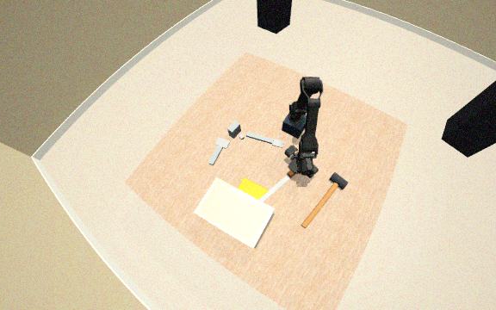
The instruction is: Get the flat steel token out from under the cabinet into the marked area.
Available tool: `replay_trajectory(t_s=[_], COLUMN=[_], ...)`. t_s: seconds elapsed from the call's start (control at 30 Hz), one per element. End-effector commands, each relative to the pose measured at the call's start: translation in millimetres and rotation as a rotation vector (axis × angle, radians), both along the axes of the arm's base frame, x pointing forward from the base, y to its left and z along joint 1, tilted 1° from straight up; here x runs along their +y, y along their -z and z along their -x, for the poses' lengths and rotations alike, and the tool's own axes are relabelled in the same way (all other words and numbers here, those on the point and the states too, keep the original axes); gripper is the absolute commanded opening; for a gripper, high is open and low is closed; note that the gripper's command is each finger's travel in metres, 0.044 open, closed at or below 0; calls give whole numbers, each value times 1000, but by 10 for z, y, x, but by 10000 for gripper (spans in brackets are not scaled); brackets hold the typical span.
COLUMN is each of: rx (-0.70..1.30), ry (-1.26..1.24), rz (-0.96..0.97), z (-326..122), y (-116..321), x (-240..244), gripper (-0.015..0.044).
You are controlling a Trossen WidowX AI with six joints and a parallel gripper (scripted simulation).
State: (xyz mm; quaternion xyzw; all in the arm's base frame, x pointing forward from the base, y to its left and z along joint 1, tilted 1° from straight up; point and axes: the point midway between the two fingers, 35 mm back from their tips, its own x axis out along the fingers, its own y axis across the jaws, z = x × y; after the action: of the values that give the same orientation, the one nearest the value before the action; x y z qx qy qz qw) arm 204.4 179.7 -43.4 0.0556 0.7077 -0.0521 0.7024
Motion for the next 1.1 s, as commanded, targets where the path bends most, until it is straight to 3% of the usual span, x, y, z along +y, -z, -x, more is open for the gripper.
replay_trajectory(t_s=[0.0, 0.13, 0.37, 0.5, 0.6, 1.07], rx=[-3, -2, 0, 0, -2, -2], ry=[-4, -3, 1, 1, 1, 2], rz=[-7, -7, -1, -2, -7, -7], z=[-7, -5, 6, 5, 6, 20], y=[-10, -10, 0, 0, 0, 32], x=[87, 103, 61, 62, 61, 64], gripper=[0, 0, 184, 200, 270, 270])
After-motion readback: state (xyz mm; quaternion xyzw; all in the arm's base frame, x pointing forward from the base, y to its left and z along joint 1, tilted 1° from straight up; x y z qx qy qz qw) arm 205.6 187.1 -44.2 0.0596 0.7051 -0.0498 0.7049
